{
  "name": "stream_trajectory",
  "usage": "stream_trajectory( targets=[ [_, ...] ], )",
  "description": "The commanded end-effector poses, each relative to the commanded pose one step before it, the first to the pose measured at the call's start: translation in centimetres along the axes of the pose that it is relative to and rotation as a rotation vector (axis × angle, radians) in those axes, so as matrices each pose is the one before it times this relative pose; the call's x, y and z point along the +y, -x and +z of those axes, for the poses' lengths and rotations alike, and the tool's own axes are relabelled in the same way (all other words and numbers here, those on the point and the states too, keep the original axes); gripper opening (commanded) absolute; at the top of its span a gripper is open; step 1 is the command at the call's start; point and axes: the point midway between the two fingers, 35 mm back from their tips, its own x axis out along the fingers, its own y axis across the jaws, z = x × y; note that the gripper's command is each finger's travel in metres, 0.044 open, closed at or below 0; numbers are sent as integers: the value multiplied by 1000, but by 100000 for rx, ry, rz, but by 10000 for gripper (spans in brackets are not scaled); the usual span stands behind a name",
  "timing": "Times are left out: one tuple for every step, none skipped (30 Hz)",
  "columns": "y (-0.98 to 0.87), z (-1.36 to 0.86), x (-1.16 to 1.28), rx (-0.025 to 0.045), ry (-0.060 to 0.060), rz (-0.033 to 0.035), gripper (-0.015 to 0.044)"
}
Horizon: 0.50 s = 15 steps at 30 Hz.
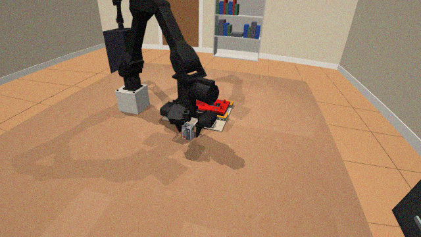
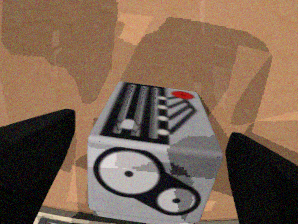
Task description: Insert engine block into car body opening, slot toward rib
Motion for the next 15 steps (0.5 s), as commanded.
stream_trajectory(
  targets=[
    [-98, 52, -34, -382, 423, -193, 230],
    [0, 0, 0, 0, 0, 0, 204],
    [0, 0, 0, 0, 0, 0, 177],
    [0, 0, 0, 0, 0, 0, 151],
    [0, 0, 0, 0, 0, 0, 145],
    [0, 0, 0, 0, 0, 0, 138],
    [0, 0, 0, 0, 0, 0, 131],
    [0, 0, 0, 0, 0, 0, 125],
    [0, 0, 0, 0, 0, 0, 118],
    [0, 0, 0, 0, 0, 0, 111],
    [0, 0, 0, 0, 0, 0, 105],
    [0, 0, 0, 0, 0, 0, 78],
    [47, 1, 11, 0, 0, 1, 52],
    [142, 3, 31, -1, 0, 4, 26],
    [237, 4, 51, -1, 0, 7, 0]
  ],
)
